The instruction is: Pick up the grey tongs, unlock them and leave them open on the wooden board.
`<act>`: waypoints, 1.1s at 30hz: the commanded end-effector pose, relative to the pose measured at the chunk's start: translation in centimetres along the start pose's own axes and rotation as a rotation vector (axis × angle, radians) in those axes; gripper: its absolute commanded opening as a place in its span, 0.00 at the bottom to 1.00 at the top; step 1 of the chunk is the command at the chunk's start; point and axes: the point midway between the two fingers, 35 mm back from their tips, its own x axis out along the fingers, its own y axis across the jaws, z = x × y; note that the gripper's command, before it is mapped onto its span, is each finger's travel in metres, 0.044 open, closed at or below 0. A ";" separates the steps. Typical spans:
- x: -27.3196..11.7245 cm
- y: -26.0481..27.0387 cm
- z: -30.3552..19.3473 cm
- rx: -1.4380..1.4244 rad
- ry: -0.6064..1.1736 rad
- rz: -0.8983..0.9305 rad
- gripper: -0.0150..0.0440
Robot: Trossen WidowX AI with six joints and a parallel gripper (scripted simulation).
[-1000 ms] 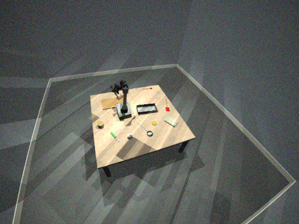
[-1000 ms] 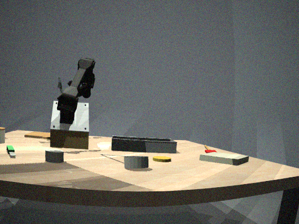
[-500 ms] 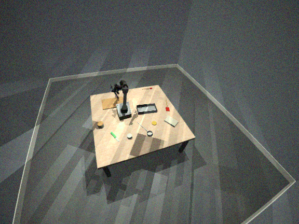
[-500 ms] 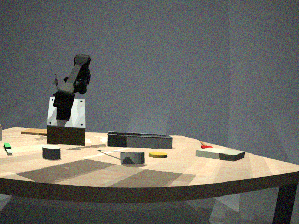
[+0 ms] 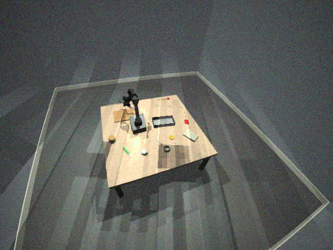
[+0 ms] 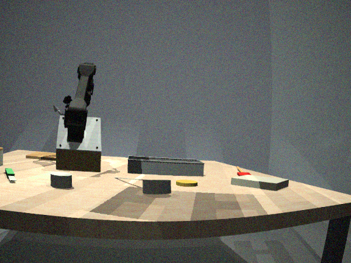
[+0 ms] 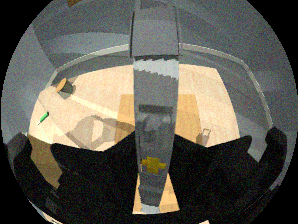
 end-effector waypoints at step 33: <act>2.3 -1.3 -0.6 0.012 0.718 -0.112 0.00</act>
